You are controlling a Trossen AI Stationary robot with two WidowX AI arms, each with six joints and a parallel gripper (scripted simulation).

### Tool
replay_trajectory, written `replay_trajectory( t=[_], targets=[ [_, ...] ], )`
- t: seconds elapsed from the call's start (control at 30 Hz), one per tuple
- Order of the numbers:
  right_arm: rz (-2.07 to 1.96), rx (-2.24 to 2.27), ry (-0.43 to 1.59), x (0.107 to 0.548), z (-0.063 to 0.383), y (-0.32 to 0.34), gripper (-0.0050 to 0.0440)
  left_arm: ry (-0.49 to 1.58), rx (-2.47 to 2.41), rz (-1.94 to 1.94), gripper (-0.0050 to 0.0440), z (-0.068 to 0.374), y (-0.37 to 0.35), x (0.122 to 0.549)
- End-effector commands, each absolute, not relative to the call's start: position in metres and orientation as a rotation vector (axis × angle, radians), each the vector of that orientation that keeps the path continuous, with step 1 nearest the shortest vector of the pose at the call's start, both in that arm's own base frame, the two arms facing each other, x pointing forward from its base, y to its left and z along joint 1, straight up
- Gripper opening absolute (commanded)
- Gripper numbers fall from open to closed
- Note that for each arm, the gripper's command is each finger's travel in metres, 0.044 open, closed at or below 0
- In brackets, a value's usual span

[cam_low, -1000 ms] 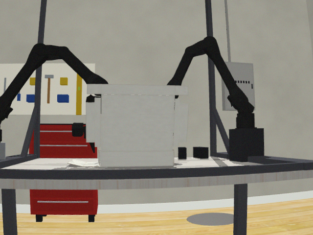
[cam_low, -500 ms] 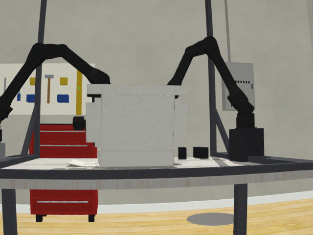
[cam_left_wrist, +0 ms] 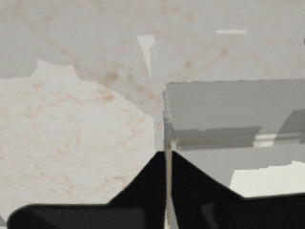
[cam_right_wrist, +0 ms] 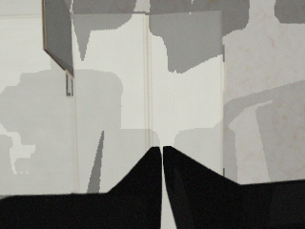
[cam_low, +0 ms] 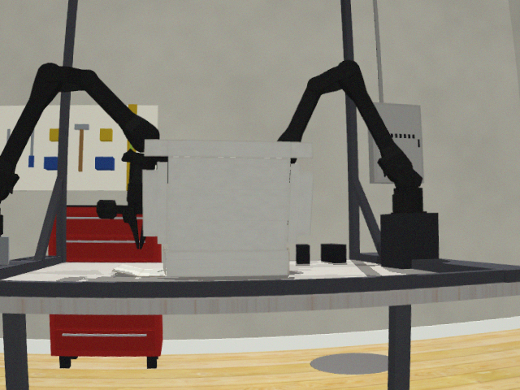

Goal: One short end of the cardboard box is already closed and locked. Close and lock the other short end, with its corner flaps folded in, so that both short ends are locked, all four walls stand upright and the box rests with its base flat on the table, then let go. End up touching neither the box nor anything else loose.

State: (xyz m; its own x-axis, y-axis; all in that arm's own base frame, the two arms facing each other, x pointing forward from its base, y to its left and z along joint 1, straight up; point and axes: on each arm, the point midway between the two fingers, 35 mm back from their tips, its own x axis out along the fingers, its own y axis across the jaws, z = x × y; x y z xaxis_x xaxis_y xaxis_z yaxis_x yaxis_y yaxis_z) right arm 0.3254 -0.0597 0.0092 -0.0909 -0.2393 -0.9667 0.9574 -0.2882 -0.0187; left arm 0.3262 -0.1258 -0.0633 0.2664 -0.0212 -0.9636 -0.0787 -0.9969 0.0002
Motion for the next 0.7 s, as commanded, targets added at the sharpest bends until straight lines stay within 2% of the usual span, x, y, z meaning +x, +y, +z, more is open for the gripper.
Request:
replay_trajectory(
  t=[0.0, 0.23, 0.53, 0.67],
  targets=[
    [-1.488, 1.301, 0.912, 0.311, 0.011, -0.037, 0.0000, 0.108, -2.483, 1.853, 0.0000, -0.057, -0.128, 0.330],
    [-1.419, 1.442, 1.028, 0.262, -0.005, 0.005, 0.0000, 0.108, -2.483, 1.853, 0.0000, -0.057, -0.128, 0.330],
    [-1.411, 1.450, 1.030, 0.259, -0.006, 0.007, 0.0000, 0.108, -2.483, 1.853, 0.0000, -0.057, -0.128, 0.330],
    [-1.354, 1.466, 0.961, 0.259, -0.016, 0.008, 0.0000, 0.108, -2.483, 1.853, 0.0000, -0.057, -0.128, 0.330]
  ],
)
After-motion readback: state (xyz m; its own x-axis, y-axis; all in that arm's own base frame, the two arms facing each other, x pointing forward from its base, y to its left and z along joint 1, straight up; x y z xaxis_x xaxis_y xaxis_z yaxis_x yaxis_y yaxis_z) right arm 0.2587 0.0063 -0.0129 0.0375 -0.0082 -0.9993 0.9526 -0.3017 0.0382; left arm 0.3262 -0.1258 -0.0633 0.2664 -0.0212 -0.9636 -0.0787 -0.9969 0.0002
